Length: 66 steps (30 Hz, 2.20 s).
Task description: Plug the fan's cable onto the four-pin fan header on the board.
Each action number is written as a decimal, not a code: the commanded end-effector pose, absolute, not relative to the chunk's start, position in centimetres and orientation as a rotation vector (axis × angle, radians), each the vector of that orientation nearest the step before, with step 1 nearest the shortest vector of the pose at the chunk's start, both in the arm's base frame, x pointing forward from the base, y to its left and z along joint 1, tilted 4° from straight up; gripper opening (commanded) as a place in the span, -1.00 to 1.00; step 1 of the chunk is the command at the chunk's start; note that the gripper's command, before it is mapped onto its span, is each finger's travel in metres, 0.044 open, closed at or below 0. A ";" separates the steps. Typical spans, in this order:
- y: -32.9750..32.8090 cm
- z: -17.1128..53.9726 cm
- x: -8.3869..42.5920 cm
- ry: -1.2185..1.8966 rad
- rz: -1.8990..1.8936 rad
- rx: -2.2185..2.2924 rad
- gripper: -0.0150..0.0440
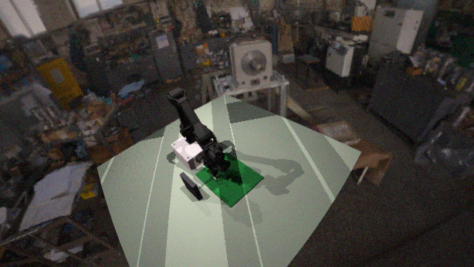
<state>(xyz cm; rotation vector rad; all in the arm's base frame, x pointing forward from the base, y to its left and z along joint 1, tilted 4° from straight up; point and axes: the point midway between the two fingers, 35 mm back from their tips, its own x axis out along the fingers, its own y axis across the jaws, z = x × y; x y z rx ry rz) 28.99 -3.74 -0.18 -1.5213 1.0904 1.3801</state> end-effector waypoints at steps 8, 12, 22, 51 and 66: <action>-3.7 -0.8 29.0 1.084 1.385 -1.519 -0.49; -3.7 -1.0 29.0 1.084 1.385 -1.519 -0.49; -3.8 -1.4 29.0 1.085 1.385 -1.519 -0.49; -3.9 -1.7 29.1 1.087 1.377 -1.523 0.39; -3.4 3.8 28.9 1.084 1.385 -1.520 0.39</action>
